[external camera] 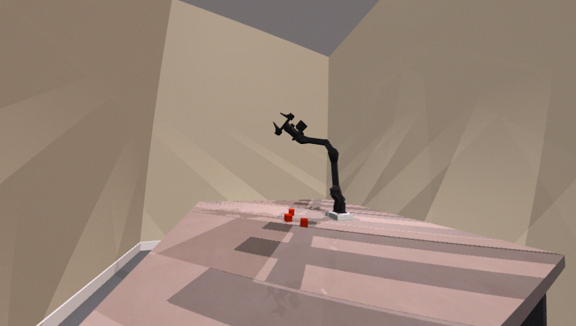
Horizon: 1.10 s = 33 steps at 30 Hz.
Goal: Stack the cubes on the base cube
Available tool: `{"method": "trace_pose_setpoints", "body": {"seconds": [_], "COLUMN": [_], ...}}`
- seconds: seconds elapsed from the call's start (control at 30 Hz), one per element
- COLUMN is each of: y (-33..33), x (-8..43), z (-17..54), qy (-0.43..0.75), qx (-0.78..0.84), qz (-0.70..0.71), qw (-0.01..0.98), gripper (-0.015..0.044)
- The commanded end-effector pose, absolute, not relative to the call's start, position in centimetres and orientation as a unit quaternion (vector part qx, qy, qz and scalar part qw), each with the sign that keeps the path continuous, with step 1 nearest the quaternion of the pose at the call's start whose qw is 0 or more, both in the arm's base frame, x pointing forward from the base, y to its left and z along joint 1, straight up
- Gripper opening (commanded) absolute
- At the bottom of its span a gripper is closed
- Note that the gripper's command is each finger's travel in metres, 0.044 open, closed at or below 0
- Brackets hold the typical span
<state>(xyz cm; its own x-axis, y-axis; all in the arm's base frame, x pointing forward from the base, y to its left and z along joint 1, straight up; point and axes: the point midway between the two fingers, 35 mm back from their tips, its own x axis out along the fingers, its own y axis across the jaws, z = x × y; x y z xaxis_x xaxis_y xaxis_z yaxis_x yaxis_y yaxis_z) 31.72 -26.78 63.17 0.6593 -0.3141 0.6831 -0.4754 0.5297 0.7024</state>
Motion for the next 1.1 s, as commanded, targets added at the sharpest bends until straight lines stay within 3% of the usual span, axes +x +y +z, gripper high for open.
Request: {"method": "trace_pose_setpoints", "body": {"seconds": [0.0,0.13,0.17,0.63,1.07], "y": [-26.8,-27.8,-28.0,-28.0,-23.6], "x": [31.8,34.0,34.6,40.6,40.7], "z": [63.0,60.1,59.2,44.5,30.2], "qy": [-0.408,-0.37,-0.356,-0.065,0.273], "qx": [0.481,0.452,0.442,0.243,-0.013], "qz": [0.048,-0.024,-0.045,-0.233,-0.189], "qw": [0.775,0.811,0.822,0.939,0.943], "gripper": [0.0374,0.0269,0.0265,0.0265,0.0265]}}
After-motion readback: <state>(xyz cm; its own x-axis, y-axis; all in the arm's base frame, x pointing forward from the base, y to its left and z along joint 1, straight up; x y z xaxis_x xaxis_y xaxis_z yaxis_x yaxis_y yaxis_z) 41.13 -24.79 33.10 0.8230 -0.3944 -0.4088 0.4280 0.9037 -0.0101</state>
